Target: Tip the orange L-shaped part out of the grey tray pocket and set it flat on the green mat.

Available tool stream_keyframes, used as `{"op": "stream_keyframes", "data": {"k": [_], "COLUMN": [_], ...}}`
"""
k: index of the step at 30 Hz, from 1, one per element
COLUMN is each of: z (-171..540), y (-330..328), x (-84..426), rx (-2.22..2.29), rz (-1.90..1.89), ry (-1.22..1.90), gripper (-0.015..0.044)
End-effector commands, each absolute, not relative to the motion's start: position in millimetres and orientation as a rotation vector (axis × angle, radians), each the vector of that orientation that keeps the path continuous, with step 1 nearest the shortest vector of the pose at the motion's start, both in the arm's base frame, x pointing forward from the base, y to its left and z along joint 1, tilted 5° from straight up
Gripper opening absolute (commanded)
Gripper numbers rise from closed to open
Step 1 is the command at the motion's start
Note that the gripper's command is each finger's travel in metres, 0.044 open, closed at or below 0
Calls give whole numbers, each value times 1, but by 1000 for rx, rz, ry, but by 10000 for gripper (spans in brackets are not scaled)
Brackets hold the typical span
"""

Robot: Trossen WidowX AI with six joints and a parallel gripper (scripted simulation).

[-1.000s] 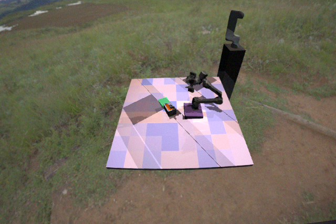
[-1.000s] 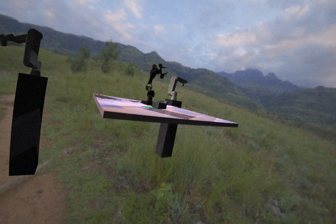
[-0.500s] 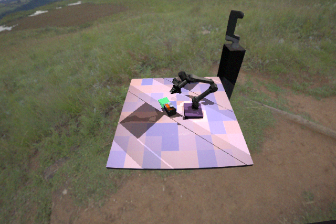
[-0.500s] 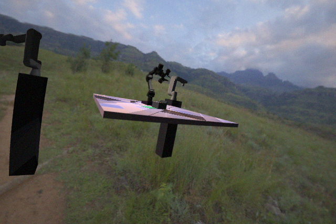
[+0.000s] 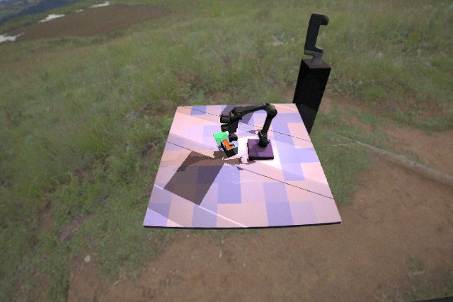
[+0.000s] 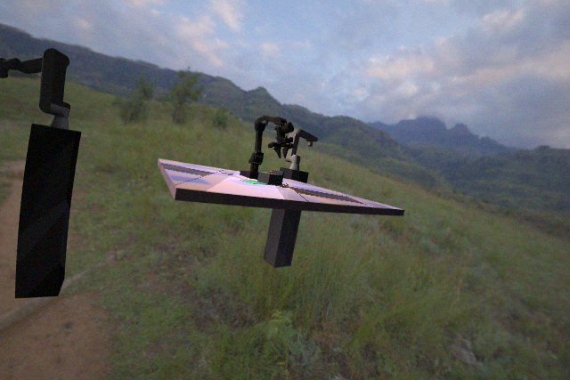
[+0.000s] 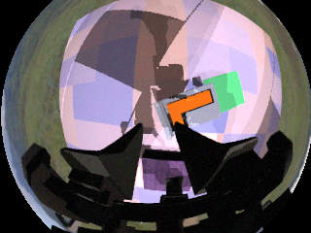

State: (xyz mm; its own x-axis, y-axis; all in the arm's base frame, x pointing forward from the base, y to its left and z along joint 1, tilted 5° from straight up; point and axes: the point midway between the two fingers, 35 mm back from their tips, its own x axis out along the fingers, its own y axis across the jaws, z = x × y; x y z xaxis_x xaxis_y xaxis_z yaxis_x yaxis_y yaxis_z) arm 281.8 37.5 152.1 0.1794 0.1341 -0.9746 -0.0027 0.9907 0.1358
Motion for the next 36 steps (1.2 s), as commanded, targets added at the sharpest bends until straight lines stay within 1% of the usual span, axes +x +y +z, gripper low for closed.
{"op": "stream_keyframes", "data": {"k": [1,10,13,18,36], "z": [122,120,101,51,29], "y": [38,38,38,38,38], "x": [274,274,275,270,269], "rx": [-269,-269,-269,-269,-269], "rz": [276,276,276,276,276], "ry": [1612,1612,1612,1612,1612], "gripper": [180,180,180,180,180]}}
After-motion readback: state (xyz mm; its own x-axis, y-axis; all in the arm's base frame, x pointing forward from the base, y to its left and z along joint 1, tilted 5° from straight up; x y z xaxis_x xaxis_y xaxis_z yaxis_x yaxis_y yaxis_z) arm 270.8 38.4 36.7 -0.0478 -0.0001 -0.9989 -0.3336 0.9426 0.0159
